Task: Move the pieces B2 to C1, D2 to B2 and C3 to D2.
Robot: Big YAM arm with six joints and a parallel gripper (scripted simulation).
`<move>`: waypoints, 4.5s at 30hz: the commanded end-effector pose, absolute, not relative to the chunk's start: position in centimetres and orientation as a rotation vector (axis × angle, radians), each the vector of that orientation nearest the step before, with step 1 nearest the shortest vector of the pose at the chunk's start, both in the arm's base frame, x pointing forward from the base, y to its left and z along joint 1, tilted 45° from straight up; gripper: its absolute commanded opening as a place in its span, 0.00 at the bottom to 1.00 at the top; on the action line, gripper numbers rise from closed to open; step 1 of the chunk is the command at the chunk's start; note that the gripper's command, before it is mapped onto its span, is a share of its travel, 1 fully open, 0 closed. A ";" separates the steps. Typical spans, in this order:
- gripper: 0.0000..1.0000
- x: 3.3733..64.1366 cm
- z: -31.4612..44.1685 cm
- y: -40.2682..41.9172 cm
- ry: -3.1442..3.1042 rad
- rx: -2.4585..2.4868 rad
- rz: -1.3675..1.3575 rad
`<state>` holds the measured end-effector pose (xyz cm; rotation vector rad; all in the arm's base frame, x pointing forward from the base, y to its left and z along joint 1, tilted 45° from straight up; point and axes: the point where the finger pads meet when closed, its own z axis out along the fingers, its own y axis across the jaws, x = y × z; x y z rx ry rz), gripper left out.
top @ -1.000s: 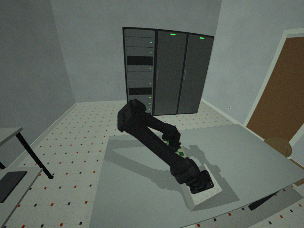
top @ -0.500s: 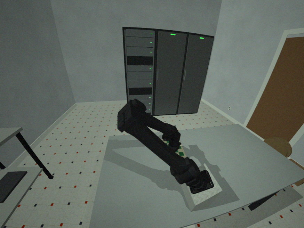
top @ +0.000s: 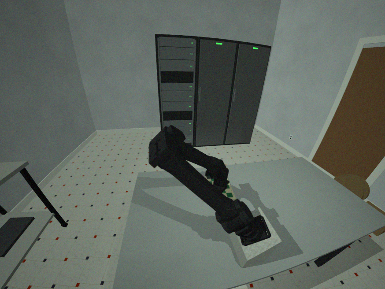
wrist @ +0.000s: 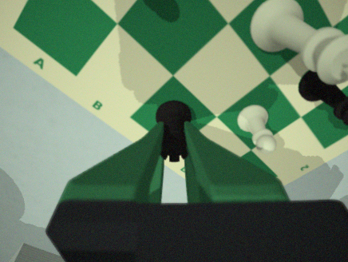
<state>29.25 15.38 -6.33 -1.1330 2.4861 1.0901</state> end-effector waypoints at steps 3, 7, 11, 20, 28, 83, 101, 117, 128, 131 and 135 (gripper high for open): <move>0.14 29.6 -6.5 15.9 2.476 -1.140 1.092; 0.21 29.6 -6.5 15.9 2.476 -1.140 1.092; 0.28 29.6 -6.5 15.9 2.476 -1.140 1.092; 0.35 29.6 -6.5 15.9 2.476 -1.141 1.092; 0.35 30.6 -5.3 14.9 2.455 -1.130 1.068; 1.00 31.2 0.2 9.0 2.521 -1.078 1.099; 1.00 33.8 -1.0 7.6 2.960 -0.134 1.219; 1.00 34.0 -2.3 7.5 3.125 0.968 1.253; 1.00 34.3 -2.7 7.5 2.996 1.776 1.147; 1.00 34.4 -2.7 7.5 2.913 2.004 1.090; 0.32 34.4 -2.7 7.5 2.762 2.302 0.998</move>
